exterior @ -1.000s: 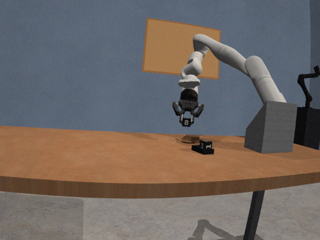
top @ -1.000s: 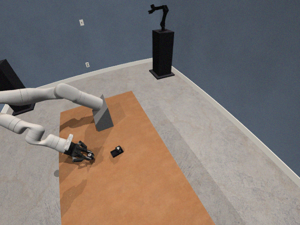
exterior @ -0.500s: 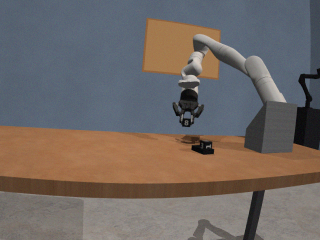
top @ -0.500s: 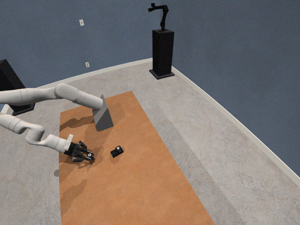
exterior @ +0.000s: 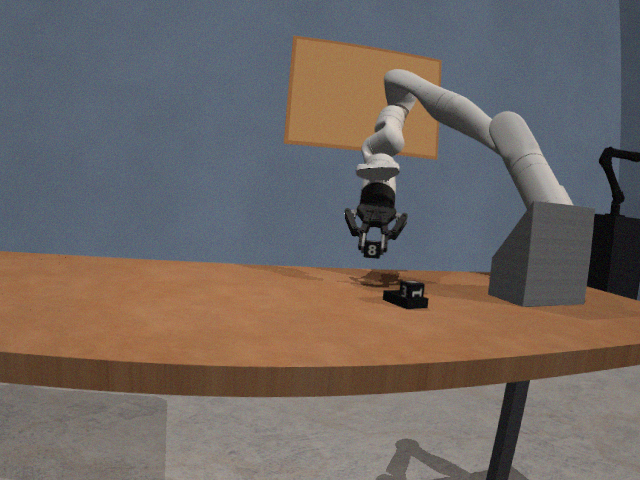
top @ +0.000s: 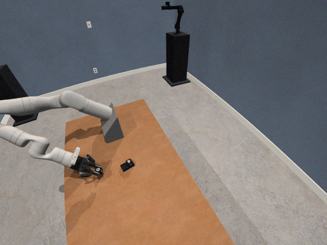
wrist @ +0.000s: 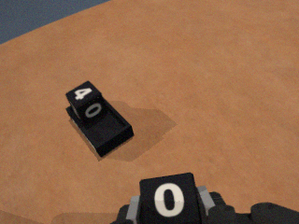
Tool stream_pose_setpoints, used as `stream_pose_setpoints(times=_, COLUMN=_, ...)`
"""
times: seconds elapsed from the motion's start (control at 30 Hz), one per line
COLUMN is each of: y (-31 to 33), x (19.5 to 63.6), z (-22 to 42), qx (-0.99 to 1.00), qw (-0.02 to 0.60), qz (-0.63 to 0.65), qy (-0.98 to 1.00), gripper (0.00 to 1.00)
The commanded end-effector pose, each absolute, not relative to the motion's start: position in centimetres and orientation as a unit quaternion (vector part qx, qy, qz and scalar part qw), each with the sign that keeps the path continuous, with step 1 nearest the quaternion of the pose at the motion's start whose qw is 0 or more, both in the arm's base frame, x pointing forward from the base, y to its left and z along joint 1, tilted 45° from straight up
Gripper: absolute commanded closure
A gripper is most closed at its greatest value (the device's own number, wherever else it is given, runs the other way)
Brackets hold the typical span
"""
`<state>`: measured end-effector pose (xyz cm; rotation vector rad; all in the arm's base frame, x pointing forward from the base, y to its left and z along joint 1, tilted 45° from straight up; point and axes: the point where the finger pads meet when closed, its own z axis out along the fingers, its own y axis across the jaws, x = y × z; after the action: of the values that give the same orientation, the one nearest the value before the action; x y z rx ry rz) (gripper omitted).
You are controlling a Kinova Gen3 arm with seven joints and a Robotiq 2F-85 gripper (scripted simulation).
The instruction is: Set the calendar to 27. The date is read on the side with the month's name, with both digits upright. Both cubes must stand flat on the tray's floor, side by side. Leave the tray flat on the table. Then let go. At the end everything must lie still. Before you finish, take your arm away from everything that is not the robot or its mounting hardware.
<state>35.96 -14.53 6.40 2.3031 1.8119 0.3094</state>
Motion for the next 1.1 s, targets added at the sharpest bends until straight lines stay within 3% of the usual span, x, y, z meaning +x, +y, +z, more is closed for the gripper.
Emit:
stream_pose_setpoints(times=0.0, y=-14.6, x=36.0, z=6.2, qx=0.777, qw=0.096, qz=0.105, qy=0.613, gripper=0.72)
stream_pose_setpoints(times=1.07, y=-17.7, x=36.2, z=3.0, qx=0.777, qw=0.096, qz=0.105, qy=0.613, gripper=0.72)
